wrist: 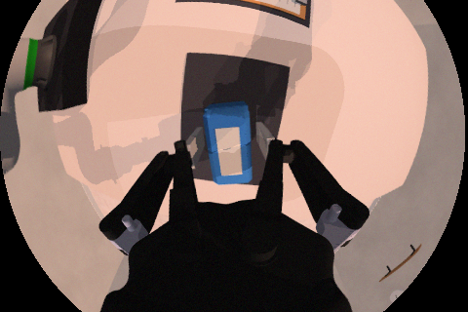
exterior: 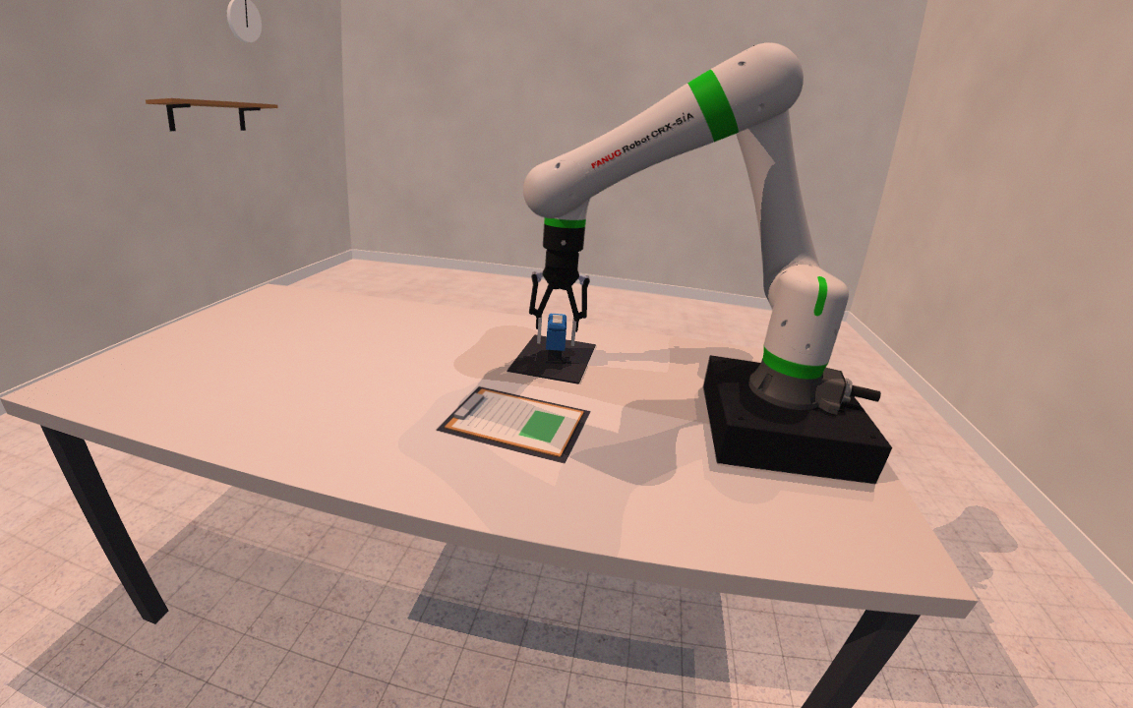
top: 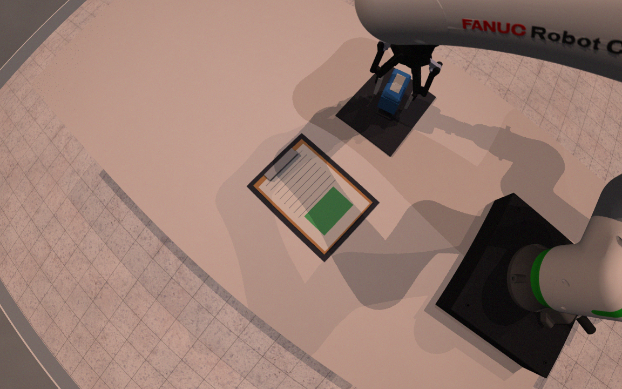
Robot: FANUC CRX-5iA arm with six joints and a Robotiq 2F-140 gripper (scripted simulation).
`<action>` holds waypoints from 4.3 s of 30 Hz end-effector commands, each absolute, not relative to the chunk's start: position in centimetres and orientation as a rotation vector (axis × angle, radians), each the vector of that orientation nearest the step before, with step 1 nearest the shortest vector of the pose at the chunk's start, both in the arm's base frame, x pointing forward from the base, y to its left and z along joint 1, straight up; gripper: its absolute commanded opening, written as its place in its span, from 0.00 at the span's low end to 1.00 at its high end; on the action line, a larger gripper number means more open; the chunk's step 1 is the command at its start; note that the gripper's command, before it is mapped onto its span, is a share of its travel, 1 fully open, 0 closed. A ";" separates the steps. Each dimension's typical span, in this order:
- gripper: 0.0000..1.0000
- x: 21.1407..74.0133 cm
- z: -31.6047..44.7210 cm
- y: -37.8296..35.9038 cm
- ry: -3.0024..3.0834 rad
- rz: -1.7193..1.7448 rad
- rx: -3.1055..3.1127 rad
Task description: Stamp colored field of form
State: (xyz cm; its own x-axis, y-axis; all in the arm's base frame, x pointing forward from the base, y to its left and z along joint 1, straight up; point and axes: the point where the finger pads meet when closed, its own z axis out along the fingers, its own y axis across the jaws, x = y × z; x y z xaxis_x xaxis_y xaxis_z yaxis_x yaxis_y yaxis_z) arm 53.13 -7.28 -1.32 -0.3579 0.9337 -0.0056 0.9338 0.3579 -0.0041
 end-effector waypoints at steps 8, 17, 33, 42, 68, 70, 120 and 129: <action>0.17 53.2 -1.3 -7.3 2.586 -0.010 1.779; 0.17 53.2 -1.3 -7.3 2.586 -0.010 1.779; 0.17 53.2 -1.3 -7.3 2.586 -0.010 1.779; 0.17 53.2 -1.3 -7.3 2.586 -0.010 1.779; 0.17 53.2 2.7 -7.3 2.586 -0.010 1.779; 0.17 53.2 2.7 -7.2 2.586 -0.010 1.779; 0.17 41.8 2.7 27.1 2.308 -0.009 2.126; 0.17 43.2 2.6 23.2 2.308 -0.009 2.126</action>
